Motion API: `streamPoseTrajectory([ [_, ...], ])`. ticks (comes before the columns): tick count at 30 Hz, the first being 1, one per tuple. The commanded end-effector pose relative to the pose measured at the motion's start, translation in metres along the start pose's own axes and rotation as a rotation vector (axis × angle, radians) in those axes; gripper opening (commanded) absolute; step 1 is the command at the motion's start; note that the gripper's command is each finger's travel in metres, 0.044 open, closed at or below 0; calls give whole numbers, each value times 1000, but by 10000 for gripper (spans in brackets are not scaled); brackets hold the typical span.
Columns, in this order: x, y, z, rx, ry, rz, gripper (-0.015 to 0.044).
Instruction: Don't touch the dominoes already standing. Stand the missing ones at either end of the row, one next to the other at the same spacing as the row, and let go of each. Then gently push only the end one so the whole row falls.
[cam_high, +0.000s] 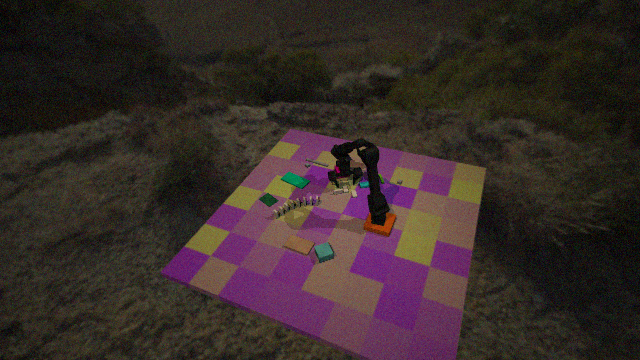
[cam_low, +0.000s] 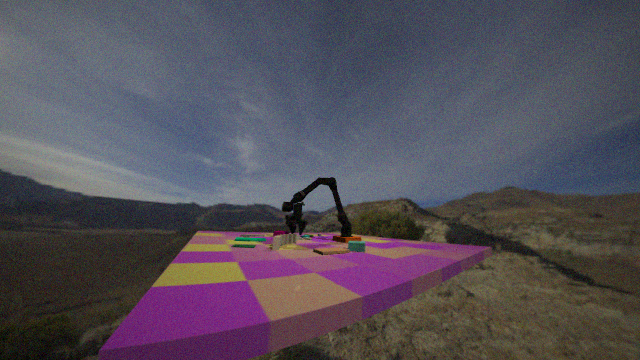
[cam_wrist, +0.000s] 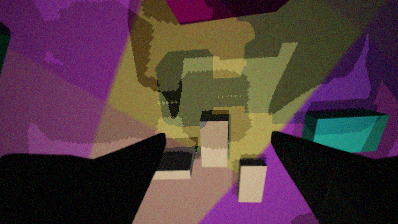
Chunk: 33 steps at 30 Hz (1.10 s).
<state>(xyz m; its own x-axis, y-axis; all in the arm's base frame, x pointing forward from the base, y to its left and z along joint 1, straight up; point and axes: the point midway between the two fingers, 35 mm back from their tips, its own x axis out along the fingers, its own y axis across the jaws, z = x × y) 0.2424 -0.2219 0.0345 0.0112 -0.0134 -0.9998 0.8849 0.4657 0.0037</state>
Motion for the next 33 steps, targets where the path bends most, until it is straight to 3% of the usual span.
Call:
streamPoseTrajectory([
  [1, 7, 2, 3, 4, -11, 7, 440],
  [17, 21, 2, 3, 4, -10, 7, 440],
  [29, 21, 2, 3, 4, -10, 7, 125],
  [33, 21, 2, 3, 4, -10, 7, 107],
])
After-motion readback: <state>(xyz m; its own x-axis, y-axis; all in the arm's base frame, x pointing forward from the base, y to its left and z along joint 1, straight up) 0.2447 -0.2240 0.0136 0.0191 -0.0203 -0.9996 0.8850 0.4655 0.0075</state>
